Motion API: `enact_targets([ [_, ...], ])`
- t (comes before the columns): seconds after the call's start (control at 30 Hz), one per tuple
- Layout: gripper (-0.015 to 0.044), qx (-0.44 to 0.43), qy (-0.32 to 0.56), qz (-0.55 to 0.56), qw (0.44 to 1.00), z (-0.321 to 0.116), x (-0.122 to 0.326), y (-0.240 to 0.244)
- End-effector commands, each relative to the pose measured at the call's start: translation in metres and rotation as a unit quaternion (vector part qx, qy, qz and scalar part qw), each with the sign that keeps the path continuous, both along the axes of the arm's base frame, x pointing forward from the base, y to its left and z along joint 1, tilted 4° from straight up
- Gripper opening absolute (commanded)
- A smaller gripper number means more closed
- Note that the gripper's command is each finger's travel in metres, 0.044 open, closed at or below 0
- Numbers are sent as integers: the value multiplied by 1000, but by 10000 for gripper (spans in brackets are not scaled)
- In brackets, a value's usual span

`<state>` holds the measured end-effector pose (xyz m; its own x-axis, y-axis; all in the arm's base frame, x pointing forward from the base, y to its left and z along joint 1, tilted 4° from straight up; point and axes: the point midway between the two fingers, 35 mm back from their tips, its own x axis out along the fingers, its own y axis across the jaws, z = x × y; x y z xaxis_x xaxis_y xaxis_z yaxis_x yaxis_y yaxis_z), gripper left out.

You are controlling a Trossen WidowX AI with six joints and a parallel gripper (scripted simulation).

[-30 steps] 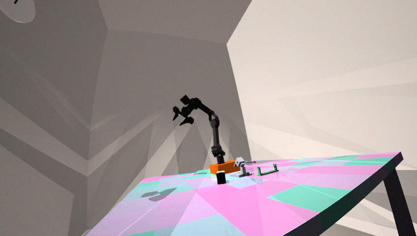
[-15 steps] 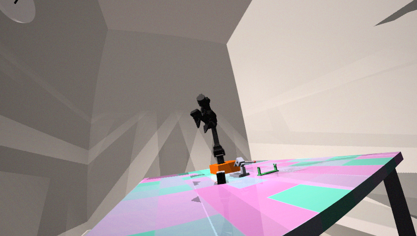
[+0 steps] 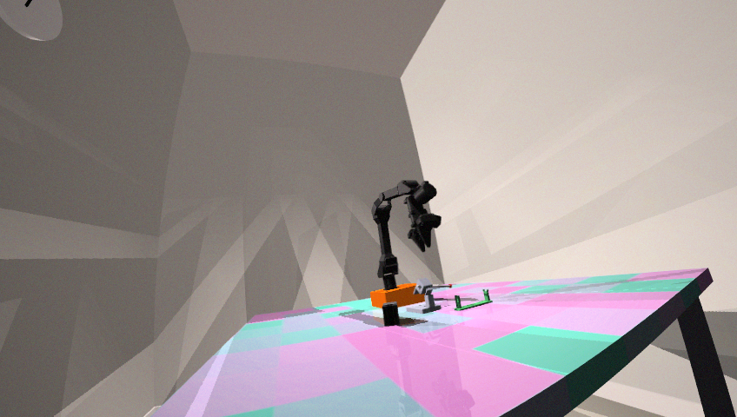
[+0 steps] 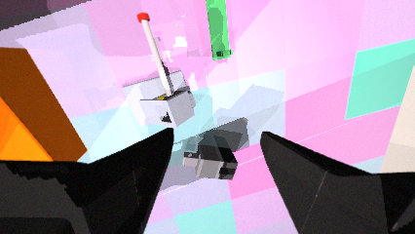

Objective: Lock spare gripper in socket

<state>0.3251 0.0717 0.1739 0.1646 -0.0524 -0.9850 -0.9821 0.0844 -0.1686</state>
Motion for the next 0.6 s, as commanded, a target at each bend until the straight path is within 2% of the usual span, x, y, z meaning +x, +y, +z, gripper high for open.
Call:
enact_targets([
  [0.0,300,-8,58,105,993,-31,-29,58],
  [0.1,300,-13,78,146,986,-42,-44,78],
  [0.4,300,-13,79,146,986,-44,-44,78],
  [0.57,300,-12,80,145,986,-78,-47,76],
])
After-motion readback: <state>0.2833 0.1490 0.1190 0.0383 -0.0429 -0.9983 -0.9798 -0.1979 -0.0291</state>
